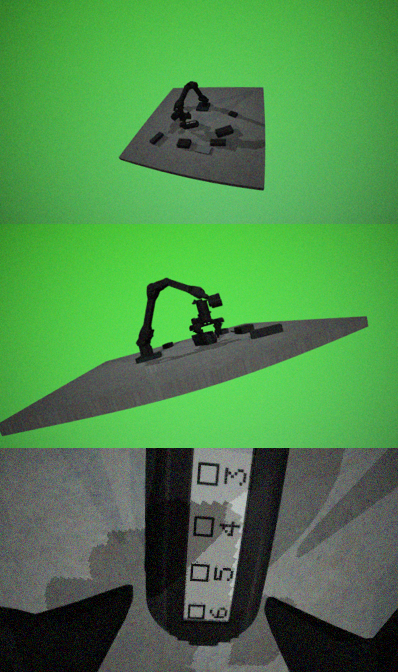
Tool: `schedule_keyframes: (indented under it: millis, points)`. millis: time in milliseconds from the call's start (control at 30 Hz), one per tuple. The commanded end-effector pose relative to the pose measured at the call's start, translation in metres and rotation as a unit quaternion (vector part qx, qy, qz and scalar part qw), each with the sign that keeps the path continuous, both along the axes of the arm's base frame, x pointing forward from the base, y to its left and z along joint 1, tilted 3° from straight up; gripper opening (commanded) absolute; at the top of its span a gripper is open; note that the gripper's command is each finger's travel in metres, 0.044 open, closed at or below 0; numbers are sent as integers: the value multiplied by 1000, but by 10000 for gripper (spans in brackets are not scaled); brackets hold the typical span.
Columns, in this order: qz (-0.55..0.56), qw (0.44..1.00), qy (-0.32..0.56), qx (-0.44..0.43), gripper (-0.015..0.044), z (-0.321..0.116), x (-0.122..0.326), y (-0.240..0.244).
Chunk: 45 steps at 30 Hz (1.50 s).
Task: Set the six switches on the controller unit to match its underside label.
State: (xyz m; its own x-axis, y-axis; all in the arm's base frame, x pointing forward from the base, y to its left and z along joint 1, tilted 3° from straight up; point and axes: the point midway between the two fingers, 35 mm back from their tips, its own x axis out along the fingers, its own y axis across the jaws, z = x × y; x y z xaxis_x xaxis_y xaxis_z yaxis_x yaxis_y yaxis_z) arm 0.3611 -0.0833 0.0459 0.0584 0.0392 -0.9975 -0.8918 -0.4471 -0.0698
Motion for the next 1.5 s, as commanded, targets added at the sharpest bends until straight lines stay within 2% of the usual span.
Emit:
schedule_keyframes:
  millis: [0,100,700,800,967,1100,1267,1367,1467]
  points:
    - [4,1000,-1,0,440,24,-15,30]
    - [4,1000,-1,1,440,38,-28,49]
    - [4,1000,-1,1,440,38,-28,49]
    - [-27,1000,-3,7,361,40,-29,48]
    - [-248,967,-12,56,230,47,-39,41]
    - [-420,902,-11,100,125,54,-47,36]
    - [-610,777,3,156,0,61,-58,30]
    - [-685,706,14,180,0,64,-63,28]
    - [-690,700,15,182,0,65,-63,28]
